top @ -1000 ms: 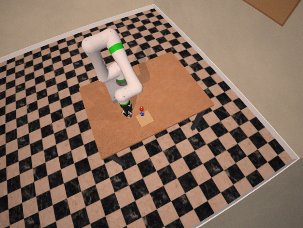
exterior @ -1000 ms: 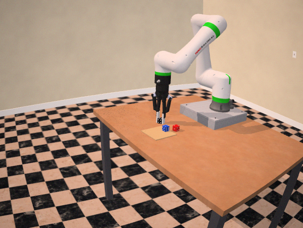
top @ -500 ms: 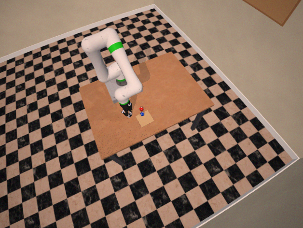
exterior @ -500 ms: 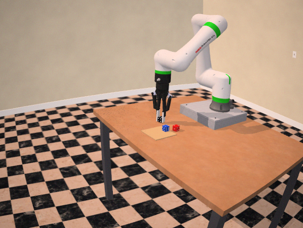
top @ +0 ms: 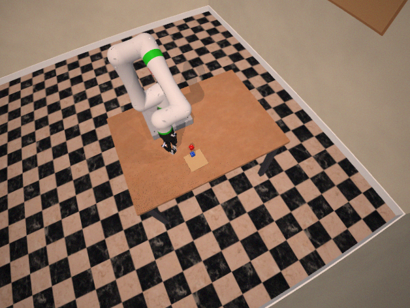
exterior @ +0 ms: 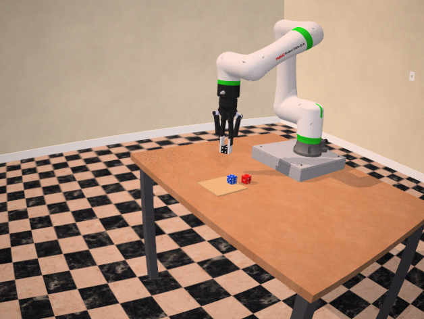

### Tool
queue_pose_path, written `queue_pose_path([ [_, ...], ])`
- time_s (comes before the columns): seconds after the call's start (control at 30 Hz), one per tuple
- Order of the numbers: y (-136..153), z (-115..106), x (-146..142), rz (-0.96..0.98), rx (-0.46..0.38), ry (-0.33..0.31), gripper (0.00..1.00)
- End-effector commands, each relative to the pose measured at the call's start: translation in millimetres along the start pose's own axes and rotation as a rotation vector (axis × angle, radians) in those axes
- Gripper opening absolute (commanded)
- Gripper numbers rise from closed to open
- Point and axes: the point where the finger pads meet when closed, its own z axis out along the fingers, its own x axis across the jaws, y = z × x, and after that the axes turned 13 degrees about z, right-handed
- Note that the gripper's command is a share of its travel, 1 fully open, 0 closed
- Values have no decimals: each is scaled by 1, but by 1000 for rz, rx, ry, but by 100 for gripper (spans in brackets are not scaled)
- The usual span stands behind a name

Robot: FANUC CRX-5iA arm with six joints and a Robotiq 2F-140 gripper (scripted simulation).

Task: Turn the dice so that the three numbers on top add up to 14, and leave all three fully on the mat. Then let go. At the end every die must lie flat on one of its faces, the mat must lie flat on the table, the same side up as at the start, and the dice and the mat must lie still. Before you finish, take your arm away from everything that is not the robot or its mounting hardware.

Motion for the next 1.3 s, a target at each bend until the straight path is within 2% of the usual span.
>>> queue_pose_path([
  [0.0,0,-13,0,0,1,1,16],
  [0.37,1,-14,1,2,1,1,16],
  [0.43,14,-15,8,46,1,1,16],
  [0.5,45,-17,27,152,1,1,16],
  [0.53,45,-17,27,152,1,1,16],
  [0.57,64,-18,41,220,1,1,16],
  [0.67,64,-18,41,220,1,1,16],
  [0.73,96,-18,69,340,1,1,16],
  [0.8,98,-18,70,347,1,1,16],
  [0.83,110,-18,82,394,1,1,16],
  [0.93,121,-18,93,437,1,1,16],
  [1.27,122,-18,94,439,1,1,16],
])
